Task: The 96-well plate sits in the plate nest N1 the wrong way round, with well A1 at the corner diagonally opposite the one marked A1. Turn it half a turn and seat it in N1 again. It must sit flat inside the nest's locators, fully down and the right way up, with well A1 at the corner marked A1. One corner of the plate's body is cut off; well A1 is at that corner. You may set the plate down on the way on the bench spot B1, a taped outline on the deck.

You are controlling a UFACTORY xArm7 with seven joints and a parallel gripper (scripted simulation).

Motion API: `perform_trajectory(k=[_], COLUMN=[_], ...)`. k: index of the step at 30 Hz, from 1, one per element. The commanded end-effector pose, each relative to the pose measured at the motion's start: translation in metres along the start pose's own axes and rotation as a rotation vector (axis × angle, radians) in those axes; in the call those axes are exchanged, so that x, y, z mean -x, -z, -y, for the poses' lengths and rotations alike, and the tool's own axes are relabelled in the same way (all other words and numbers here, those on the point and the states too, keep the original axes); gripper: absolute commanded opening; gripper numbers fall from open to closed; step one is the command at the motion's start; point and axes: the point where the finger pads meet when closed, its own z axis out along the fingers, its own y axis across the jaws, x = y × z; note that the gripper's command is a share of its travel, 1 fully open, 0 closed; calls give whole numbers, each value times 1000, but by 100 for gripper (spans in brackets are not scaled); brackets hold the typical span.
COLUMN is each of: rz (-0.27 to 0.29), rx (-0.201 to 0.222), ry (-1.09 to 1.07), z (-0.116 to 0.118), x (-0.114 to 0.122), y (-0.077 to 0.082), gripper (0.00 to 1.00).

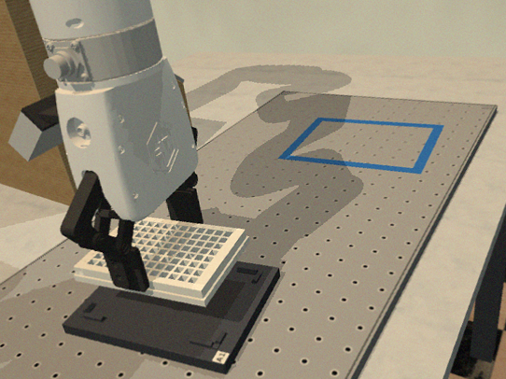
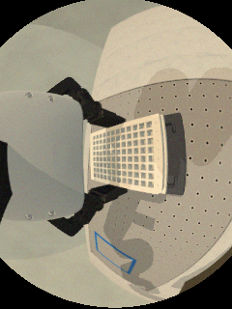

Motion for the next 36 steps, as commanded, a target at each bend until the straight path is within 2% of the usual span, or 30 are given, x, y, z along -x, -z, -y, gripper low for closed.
perform_trajectory(k=[1, 25, 36], rz=[2, 2, 2], rx=[-3, -3, -3], ry=[0, 0, 0], z=[1, 1, 1], x=[1, 1, 1], y=[7, 44, 44], gripper=[0, 0, 0])
